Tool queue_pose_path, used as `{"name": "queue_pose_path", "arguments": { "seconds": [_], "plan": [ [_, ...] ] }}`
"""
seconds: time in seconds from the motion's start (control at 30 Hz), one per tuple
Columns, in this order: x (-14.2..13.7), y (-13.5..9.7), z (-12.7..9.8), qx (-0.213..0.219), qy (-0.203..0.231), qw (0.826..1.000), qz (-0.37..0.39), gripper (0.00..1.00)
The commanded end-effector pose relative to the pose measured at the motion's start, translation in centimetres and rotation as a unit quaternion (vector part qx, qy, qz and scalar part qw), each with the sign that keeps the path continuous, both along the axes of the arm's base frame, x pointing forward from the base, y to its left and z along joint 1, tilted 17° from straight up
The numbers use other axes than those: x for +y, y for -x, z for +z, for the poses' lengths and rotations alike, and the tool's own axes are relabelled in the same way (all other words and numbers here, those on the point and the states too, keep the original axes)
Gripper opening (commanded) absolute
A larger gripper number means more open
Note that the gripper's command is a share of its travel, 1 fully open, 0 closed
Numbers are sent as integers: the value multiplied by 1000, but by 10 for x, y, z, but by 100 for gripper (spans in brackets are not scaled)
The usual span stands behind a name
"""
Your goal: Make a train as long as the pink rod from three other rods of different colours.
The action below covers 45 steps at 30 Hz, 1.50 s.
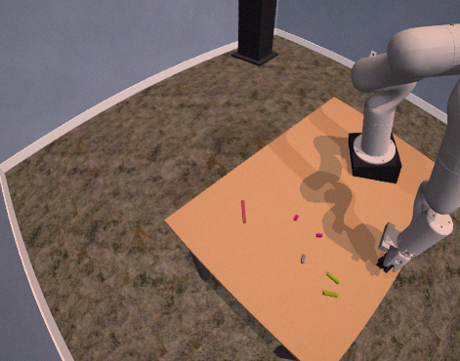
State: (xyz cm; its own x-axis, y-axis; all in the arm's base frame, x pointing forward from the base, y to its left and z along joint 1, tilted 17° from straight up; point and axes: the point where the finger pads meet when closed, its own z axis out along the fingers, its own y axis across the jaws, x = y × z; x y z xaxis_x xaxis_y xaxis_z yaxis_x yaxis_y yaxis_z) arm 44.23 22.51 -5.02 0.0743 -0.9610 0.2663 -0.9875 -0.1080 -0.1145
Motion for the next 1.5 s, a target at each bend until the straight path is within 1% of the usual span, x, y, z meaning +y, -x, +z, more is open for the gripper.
{"name": "queue_pose_path", "arguments": {
  "seconds": [0.0,1.1,1.47],
  "plan": [
    [1,-1,1,-1,0,1000,0,4],
    [1,0,0,-1,0,1000,0,4],
    [0,-1,-5,-1,0,1000,0,4]
  ]
}}
